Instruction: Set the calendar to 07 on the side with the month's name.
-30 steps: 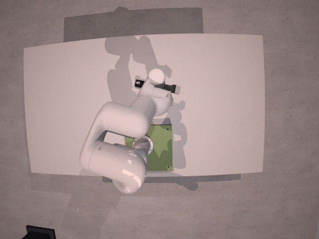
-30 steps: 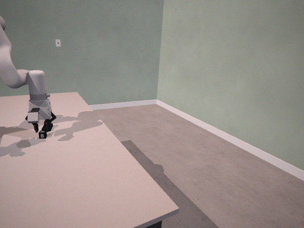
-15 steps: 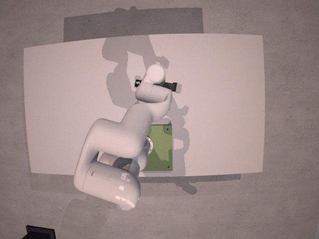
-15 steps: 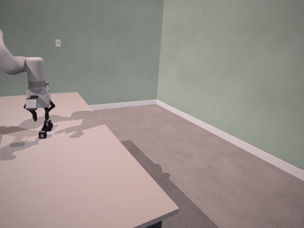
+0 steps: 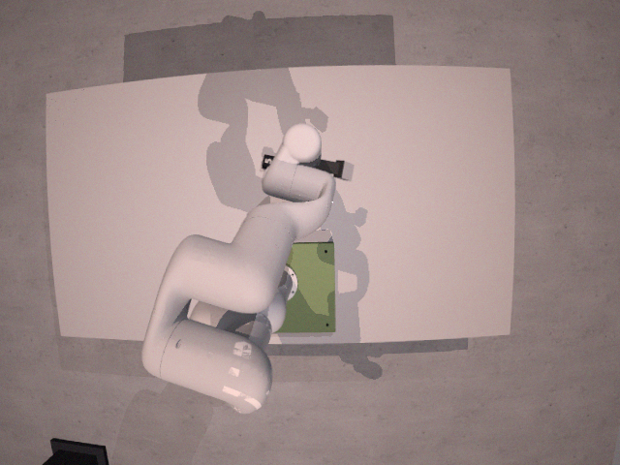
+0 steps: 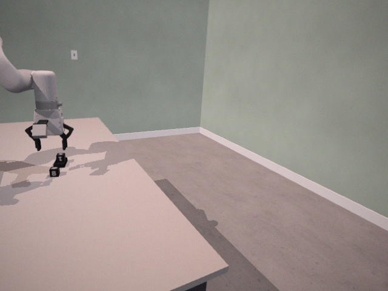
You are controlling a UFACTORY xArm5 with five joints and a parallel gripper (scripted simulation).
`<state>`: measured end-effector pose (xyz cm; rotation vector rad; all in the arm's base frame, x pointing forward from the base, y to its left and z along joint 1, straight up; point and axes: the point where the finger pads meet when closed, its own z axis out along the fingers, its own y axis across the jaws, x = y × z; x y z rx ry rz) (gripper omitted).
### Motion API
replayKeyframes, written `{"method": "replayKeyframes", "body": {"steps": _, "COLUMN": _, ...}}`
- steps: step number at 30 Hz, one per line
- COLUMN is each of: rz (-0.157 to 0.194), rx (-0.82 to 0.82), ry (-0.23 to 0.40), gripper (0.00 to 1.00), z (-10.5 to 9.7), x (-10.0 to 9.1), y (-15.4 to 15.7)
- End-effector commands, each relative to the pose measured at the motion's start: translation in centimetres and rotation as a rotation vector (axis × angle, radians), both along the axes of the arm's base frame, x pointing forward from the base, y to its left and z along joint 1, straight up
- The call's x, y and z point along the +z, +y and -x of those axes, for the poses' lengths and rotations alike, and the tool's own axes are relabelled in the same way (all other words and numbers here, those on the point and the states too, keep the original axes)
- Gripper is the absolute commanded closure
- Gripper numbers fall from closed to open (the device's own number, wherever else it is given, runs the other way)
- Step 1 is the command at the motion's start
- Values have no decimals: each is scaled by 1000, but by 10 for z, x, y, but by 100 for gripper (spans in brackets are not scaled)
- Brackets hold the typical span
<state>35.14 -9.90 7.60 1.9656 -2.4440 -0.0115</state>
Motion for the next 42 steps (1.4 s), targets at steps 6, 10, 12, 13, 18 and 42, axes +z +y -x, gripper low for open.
{"method": "replayKeyframes", "body": {"steps": 6, "rz": 1, "rx": 0, "ry": -4, "gripper": 0, "z": -1, "x": 1, "y": 0}}
{"method": "replayKeyframes", "body": {"steps": 10, "rz": 1, "rx": 0, "ry": -4, "gripper": 0, "z": -1, "x": 0, "y": -1}}
{"method": "replayKeyframes", "body": {"steps": 12, "rz": 1, "rx": 0, "ry": -4, "gripper": 0, "z": -1, "x": 0, "y": -1}}
{"method": "replayKeyframes", "body": {"steps": 13, "rz": 1, "rx": -1, "ry": -4, "gripper": 0, "z": -1, "x": -1, "y": -1}}
{"method": "replayKeyframes", "body": {"steps": 18, "rz": 1, "rx": -3, "ry": -3, "gripper": 0, "z": 1, "x": -9, "y": -2}}
{"method": "replayKeyframes", "body": {"steps": 42, "rz": 1, "rx": -3, "ry": -3, "gripper": 51, "z": 1, "x": -9, "y": -2}}
